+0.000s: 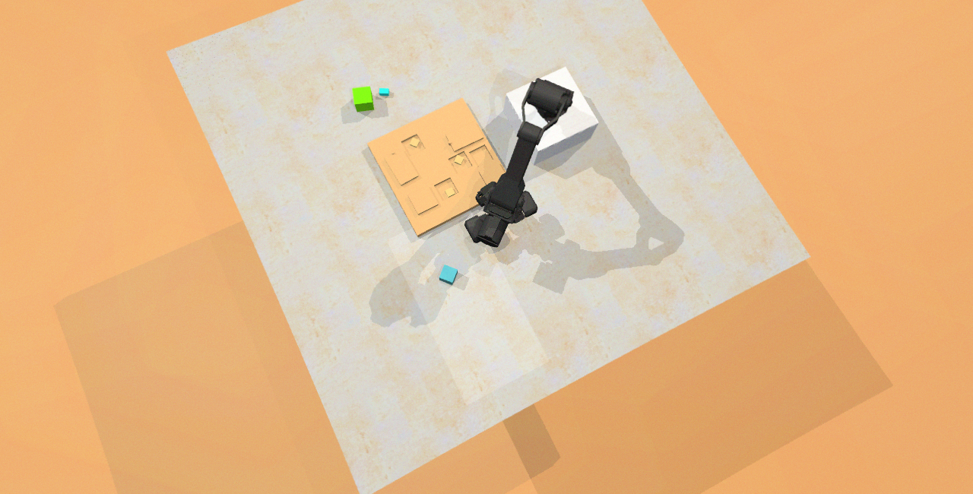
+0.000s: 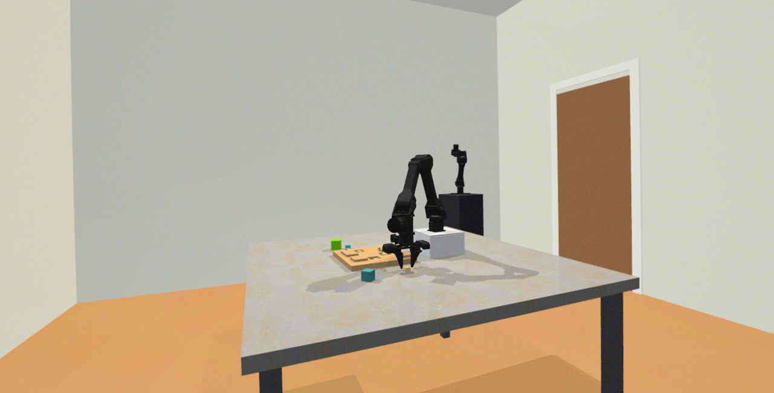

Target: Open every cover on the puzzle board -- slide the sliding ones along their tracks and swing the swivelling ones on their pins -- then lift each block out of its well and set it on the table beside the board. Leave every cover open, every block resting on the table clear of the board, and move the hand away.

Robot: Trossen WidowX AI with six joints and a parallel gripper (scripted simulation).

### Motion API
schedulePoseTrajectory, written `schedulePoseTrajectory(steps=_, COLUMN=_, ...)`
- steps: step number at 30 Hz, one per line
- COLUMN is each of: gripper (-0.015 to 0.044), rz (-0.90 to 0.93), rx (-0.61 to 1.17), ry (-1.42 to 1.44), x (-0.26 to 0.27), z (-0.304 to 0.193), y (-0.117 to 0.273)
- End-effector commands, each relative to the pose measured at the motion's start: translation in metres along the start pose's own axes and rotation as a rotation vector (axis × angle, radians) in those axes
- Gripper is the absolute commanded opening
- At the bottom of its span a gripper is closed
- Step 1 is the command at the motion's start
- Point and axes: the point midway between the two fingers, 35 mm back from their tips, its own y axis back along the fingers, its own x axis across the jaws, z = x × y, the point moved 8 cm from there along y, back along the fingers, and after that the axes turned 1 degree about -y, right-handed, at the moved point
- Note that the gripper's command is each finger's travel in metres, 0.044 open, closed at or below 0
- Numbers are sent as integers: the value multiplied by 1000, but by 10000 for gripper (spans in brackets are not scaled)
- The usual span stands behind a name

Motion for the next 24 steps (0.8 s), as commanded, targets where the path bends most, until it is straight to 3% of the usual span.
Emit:
schedulePoseTrajectory(steps=1, gripper=316, rz=0, rx=0, ry=0, x=0, z=0, y=0)
schedulePoseTrajectory(steps=6, gripper=440, rz=0, rx=0, ry=0, x=0, z=0, y=2)
schedulePoseTrajectory(steps=24, gripper=440, rz=-2, rx=0, ry=-3, x=1, z=-1, y=58)
